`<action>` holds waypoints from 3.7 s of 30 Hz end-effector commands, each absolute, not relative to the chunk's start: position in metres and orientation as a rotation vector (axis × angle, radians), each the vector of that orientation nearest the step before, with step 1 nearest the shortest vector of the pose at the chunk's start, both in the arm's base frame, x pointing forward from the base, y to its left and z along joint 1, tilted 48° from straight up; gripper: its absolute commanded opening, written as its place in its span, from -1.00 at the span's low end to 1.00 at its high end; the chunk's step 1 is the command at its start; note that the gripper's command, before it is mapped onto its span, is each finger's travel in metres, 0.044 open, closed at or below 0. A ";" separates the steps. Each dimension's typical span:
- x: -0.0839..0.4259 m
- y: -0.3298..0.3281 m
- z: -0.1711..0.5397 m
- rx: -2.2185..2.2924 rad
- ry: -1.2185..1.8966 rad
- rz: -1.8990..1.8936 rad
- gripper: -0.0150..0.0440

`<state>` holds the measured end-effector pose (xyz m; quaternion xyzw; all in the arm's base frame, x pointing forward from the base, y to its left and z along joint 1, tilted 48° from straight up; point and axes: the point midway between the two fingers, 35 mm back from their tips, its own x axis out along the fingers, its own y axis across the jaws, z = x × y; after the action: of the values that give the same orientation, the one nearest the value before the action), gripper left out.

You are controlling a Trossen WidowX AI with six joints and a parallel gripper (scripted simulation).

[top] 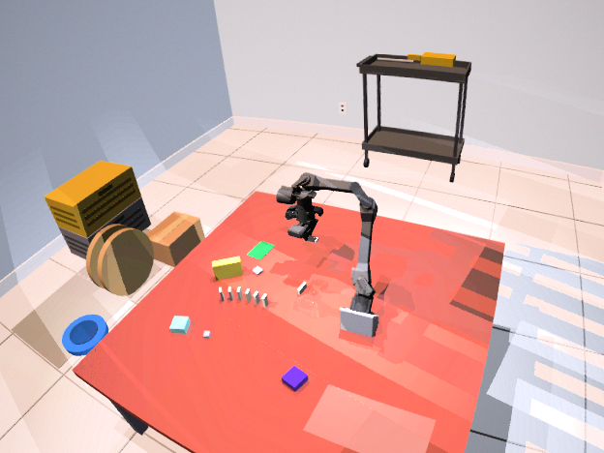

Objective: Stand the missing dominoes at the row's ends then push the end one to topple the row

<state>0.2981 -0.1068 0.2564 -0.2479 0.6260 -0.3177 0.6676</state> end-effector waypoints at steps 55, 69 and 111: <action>0.338 -0.155 0.201 -0.223 0.719 -0.233 -0.13; 0.328 -0.162 0.215 -0.352 0.443 -0.151 -0.13; 0.266 -0.134 0.237 -0.845 -0.024 -0.040 -0.13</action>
<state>0.2667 -0.1349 0.2376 -0.4070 -0.0105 -0.0213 0.9131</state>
